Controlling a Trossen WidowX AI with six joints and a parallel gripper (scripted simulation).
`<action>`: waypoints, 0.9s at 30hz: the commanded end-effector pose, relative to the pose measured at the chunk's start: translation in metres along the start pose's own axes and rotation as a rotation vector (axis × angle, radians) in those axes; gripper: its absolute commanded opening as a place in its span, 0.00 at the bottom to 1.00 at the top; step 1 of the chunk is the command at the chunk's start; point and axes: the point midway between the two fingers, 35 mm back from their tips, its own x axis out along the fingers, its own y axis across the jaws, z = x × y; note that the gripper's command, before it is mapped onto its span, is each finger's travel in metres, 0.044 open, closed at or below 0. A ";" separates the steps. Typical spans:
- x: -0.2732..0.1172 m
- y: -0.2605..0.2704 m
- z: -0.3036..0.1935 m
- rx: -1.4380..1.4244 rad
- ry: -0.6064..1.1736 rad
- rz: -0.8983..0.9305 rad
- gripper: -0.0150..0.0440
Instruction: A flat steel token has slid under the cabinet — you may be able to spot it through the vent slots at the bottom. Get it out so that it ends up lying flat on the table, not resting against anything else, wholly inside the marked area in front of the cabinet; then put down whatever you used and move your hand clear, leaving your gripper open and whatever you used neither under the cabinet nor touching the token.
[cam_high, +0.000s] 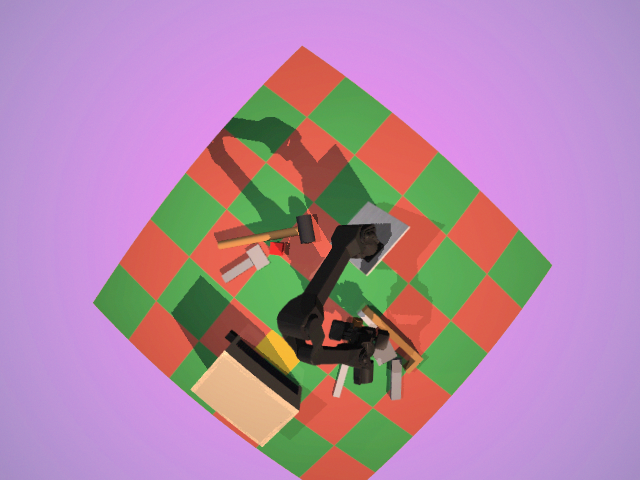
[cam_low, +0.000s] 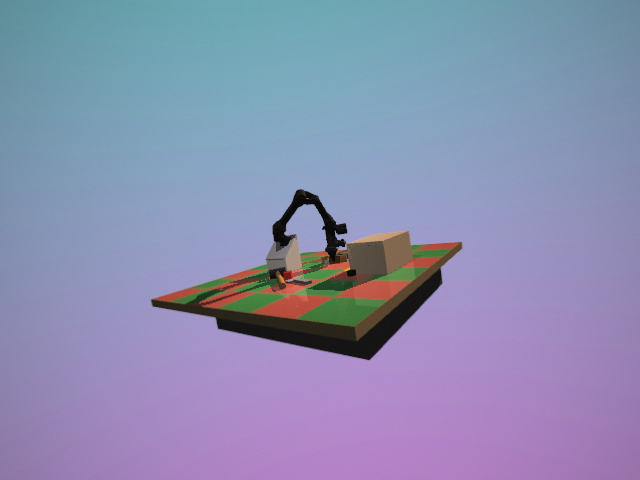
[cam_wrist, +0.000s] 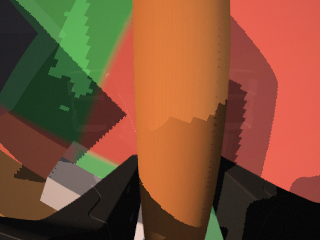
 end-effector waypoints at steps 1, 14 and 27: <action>-0.001 0.000 0.003 0.044 -0.007 0.003 0.25; -0.001 0.000 0.003 0.147 -0.007 0.003 0.25; -0.001 0.000 0.004 0.250 -0.007 0.004 0.25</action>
